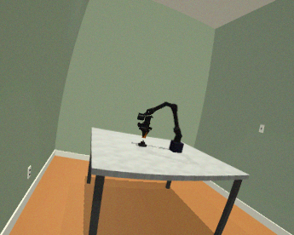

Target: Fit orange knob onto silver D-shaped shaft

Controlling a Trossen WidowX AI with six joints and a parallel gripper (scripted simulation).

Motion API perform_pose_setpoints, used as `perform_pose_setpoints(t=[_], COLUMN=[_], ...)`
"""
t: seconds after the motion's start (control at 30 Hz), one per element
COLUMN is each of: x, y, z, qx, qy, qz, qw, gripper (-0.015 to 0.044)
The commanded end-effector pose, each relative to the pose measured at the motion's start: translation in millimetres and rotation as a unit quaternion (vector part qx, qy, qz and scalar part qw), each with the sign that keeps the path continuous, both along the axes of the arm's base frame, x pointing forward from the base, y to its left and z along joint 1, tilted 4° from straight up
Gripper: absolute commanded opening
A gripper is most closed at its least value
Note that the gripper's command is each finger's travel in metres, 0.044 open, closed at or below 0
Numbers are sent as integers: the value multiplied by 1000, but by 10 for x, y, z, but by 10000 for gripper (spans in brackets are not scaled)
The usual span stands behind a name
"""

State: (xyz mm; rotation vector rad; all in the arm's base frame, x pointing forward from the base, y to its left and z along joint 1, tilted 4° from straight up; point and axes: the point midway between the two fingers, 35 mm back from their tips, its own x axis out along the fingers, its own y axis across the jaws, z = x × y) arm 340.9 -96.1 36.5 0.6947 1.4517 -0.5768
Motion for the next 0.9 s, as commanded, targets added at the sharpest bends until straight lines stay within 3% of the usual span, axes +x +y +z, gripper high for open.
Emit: perform_pose_setpoints(t=[0.0, 0.87], x=[9, 7], y=[15, 10], z=[7, 6], qx=[5, 23], qy=[2, 24], qz=[-52, -412], qw=[999, 910], gripper=[0, 0])
